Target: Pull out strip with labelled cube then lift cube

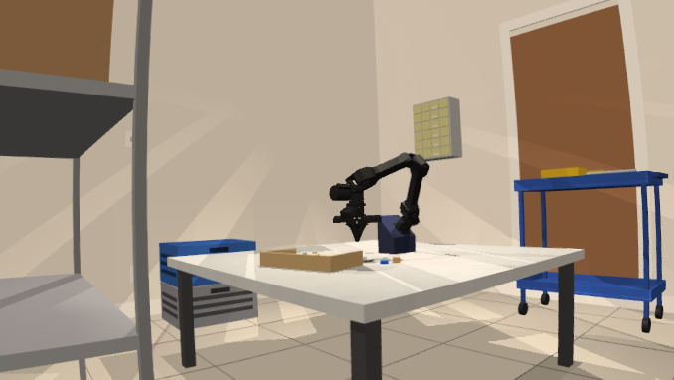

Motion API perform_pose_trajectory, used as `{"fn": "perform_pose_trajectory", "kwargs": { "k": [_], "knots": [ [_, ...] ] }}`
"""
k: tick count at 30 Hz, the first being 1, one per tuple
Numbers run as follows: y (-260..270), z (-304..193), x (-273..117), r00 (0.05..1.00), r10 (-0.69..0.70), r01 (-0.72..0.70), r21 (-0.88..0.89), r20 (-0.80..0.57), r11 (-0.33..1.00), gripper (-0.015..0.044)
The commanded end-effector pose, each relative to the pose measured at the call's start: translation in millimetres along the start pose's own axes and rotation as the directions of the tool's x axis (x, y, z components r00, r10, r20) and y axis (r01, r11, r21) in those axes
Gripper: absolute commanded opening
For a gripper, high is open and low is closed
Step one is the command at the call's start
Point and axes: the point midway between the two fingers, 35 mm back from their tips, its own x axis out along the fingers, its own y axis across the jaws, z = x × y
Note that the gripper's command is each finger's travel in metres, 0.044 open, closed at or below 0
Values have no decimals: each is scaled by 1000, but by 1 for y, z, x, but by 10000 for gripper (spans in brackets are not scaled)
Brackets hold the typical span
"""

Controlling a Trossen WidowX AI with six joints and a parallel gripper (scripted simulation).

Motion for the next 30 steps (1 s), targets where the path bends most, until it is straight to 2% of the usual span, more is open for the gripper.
{"fn": "perform_pose_trajectory", "kwargs": {
  "k": [1,30],
  "knots": [
    [1,1,5,1000,-3,2,-7,-10,1000,0],
    [2,0,53,1000,-2,2,-7,-9,1000,0]
  ]
}}
